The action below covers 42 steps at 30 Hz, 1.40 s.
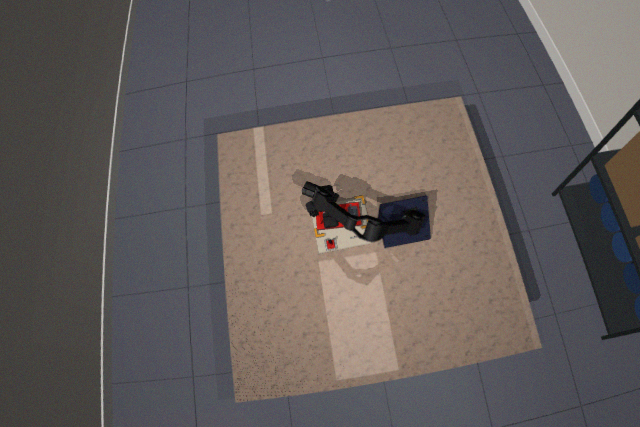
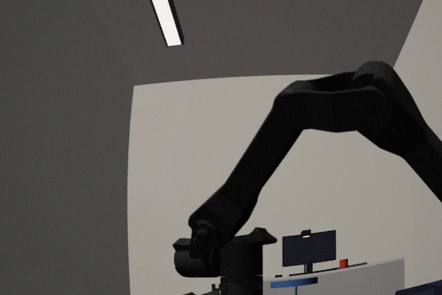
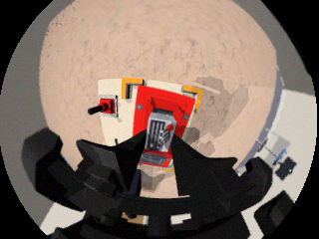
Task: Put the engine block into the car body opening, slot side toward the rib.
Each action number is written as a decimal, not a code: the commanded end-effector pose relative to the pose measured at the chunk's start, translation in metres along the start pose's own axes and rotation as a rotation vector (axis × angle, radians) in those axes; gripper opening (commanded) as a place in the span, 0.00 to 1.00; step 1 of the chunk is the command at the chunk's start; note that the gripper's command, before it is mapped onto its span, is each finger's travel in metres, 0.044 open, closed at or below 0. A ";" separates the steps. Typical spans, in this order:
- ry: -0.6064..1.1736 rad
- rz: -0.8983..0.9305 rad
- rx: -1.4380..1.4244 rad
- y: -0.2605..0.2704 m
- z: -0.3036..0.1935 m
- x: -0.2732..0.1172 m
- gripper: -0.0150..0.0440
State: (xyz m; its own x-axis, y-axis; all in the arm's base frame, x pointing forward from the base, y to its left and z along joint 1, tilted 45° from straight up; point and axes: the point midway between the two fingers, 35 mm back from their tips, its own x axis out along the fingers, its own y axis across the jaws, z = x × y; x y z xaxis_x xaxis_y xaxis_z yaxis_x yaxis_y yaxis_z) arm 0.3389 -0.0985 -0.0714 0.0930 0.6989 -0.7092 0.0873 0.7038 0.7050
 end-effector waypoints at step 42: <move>0.001 -0.005 -0.071 -0.003 0.000 0.001 0.52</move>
State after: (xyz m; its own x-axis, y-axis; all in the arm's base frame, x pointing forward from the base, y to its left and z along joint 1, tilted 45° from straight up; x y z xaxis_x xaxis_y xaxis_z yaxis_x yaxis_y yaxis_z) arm 0.3394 -0.0997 -0.0728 0.0946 0.6975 -0.7103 0.0263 0.7115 0.7022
